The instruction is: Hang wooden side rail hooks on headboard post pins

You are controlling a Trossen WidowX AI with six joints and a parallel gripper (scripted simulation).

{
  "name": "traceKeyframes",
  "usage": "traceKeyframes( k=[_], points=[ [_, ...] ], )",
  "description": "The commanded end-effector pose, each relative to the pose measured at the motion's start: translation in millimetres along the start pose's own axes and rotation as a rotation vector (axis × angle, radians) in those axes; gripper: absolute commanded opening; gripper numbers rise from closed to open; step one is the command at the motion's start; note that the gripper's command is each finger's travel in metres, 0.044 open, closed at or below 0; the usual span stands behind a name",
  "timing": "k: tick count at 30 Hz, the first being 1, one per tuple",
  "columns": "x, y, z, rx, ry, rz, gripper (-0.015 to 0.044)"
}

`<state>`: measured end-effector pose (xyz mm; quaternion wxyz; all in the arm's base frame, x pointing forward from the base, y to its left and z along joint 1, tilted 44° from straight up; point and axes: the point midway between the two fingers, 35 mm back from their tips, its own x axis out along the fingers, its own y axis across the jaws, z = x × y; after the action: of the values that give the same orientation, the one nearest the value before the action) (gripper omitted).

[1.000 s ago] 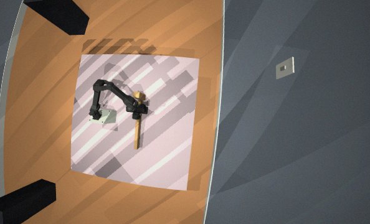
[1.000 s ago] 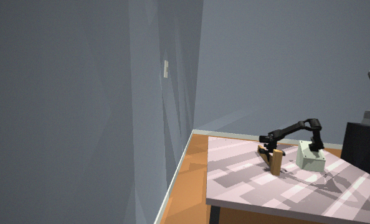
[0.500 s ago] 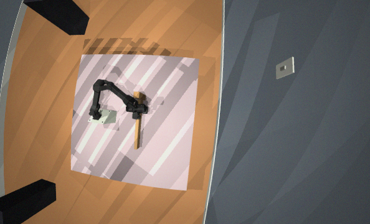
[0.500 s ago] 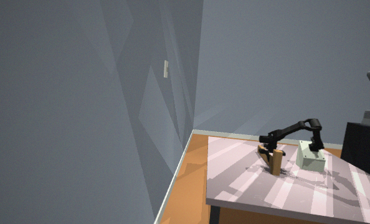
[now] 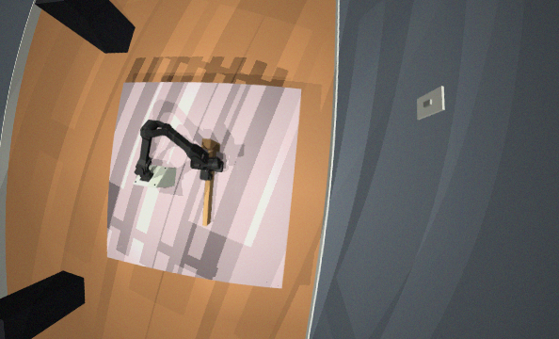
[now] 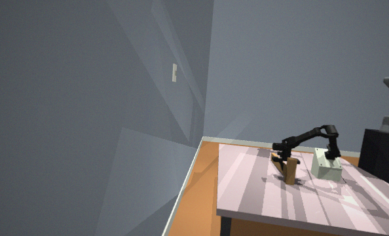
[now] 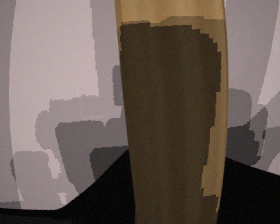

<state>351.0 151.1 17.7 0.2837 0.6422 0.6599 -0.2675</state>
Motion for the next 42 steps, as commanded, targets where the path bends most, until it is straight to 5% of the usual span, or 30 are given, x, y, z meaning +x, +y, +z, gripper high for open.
traceKeyframes(
  k=[1,42],
  points=[
    [-3.5,3.1,-2.9,-0.004,0.001,0.014,0.0],
    [3.3,3.1,-3.0,-0.004,0.001,0.014,0.0]
  ],
)
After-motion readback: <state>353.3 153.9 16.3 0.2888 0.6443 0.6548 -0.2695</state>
